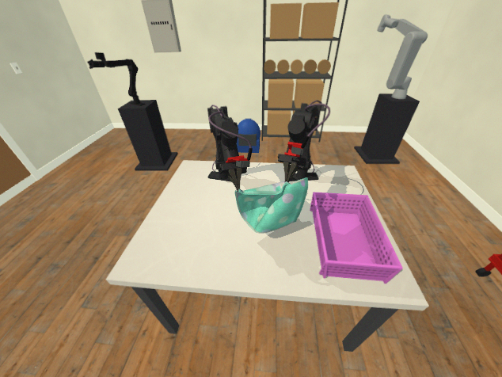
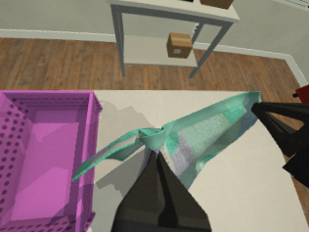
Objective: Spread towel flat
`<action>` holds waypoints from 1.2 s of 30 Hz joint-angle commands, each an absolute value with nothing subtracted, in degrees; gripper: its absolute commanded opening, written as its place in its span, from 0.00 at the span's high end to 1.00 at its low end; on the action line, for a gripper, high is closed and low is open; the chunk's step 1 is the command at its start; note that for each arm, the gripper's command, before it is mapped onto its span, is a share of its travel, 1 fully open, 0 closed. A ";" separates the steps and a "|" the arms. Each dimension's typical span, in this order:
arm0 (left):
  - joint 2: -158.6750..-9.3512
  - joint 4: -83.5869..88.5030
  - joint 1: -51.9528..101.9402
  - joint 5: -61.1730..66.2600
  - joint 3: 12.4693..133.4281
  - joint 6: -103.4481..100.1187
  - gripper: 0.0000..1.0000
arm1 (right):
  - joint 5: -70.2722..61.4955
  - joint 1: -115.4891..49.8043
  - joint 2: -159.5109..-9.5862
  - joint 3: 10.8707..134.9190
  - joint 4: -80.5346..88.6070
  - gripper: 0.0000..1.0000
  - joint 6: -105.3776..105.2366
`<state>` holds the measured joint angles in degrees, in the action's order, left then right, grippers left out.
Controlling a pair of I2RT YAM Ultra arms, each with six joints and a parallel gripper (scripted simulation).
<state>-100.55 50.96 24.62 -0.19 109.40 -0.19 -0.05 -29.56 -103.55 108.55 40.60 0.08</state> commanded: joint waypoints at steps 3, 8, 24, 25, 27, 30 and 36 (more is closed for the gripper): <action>-99.20 61.02 26.20 0.19 108.72 0.13 1.00 | -0.26 -30.56 -103.84 110.88 52.91 1.00 0.25; -98.77 60.61 25.48 -0.23 110.16 0.00 0.88 | -0.20 -30.03 -103.93 111.18 53.46 0.88 0.19; -97.89 61.97 24.20 -0.31 110.81 -0.05 0.36 | -0.11 -28.34 -101.59 111.62 53.52 0.36 0.16; -97.89 61.99 24.18 -0.30 110.83 -0.04 0.36 | -0.12 -28.33 -101.62 111.66 53.54 0.36 0.17; -96.79 62.82 23.13 -0.38 111.06 -0.09 0.36 | -0.05 -27.14 -101.11 112.14 53.47 0.36 0.15; -96.82 62.95 23.38 -0.23 111.22 -0.01 0.36 | -0.15 -27.20 -101.24 112.36 53.55 0.36 0.18; -93.22 62.48 20.42 -0.37 109.92 -0.09 0.36 | -0.04 -24.28 -99.40 112.01 50.15 0.36 0.17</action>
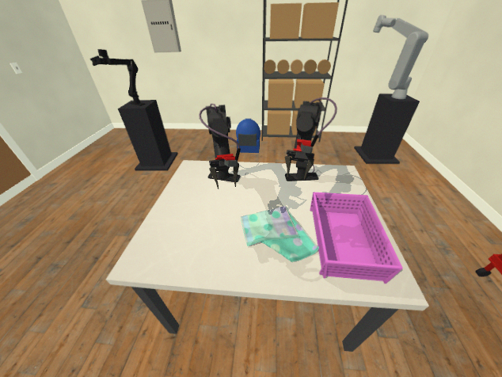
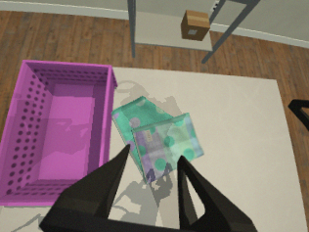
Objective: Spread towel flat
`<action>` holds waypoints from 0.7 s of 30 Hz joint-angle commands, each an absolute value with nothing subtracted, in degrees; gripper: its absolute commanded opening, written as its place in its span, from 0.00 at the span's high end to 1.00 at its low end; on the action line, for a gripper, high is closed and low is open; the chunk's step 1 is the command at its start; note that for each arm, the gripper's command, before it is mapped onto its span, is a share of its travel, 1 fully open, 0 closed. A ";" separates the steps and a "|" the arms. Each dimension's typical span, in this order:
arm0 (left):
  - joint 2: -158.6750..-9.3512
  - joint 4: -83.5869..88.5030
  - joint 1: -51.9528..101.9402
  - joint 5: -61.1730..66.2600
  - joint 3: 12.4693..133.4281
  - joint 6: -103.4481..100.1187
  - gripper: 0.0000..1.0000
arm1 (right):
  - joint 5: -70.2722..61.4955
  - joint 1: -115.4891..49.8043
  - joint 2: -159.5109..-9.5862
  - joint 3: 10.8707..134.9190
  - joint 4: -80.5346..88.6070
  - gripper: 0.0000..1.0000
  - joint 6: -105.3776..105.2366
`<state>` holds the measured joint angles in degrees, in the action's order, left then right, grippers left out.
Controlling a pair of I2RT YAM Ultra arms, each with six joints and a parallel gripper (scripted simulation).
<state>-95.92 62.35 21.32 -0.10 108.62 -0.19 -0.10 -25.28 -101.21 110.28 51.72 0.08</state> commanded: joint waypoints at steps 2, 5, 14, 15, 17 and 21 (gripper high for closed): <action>-91.82 61.03 19.20 -0.37 107.19 -0.09 0.36 | -0.04 -23.06 -98.61 111.70 48.97 0.36 0.16; -90.72 60.76 18.26 -0.30 106.80 -0.05 0.36 | -0.11 -22.16 -98.22 111.64 48.09 0.36 0.16; -91.31 61.35 18.42 -0.13 107.82 -0.14 0.36 | -0.13 -22.35 -99.35 110.67 48.50 0.36 0.10; -91.31 61.35 18.42 -0.13 107.82 -0.14 0.36 | -0.13 -22.35 -99.35 110.67 48.50 0.36 0.10; -91.31 61.35 18.42 -0.13 107.82 -0.14 0.36 | -0.13 -22.35 -99.35 110.67 48.50 0.36 0.10; -91.31 61.35 18.42 -0.13 107.82 -0.14 0.36 | -0.13 -22.35 -99.35 110.67 48.50 0.36 0.10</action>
